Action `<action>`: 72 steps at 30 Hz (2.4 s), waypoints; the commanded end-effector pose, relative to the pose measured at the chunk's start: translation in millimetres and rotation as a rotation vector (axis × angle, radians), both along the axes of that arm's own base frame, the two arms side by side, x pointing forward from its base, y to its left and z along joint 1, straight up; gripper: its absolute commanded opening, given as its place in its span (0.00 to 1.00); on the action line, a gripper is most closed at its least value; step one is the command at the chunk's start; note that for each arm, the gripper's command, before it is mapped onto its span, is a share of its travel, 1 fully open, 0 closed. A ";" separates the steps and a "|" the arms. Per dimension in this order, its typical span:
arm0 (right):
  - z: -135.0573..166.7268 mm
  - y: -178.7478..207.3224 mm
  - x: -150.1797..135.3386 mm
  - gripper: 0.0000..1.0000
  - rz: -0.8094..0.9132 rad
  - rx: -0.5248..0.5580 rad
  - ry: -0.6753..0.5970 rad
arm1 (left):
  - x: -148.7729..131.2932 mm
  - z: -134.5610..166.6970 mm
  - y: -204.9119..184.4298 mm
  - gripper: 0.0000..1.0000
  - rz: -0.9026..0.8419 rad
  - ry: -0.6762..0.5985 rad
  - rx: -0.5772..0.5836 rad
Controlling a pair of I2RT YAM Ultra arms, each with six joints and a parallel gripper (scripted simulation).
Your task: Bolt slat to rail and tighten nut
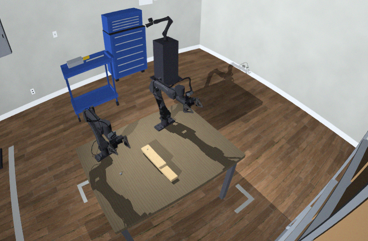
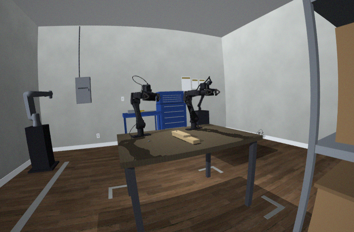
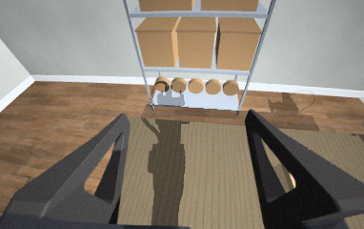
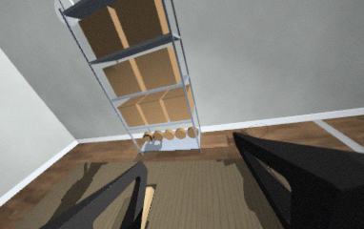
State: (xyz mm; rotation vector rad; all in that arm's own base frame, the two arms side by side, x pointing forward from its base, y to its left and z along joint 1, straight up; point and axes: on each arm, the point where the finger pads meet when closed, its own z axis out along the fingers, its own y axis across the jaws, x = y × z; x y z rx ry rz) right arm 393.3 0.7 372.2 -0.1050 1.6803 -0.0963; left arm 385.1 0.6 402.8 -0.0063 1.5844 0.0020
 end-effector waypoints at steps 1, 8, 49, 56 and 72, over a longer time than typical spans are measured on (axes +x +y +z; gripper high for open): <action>-22.0 -5.4 3.0 1.00 0.004 -0.102 0.089 | -4.5 8.9 0.4 1.00 -0.005 -0.026 0.003; -46.4 -7.1 5.8 1.00 0.024 -0.198 0.174 | -4.5 8.9 0.4 1.00 -0.005 -0.026 0.003; -221.2 -18.0 -34.0 1.00 0.490 -0.862 0.802 | -4.5 8.9 0.4 1.00 -0.005 -0.026 0.003; -241.7 -18.9 -47.9 1.00 0.605 -0.937 0.877 | -4.5 8.9 0.4 1.00 -0.005 -0.026 0.003; -292.5 -20.1 -99.8 1.00 1.014 -1.101 1.052 | -4.5 8.9 0.4 1.00 -0.005 -0.026 0.003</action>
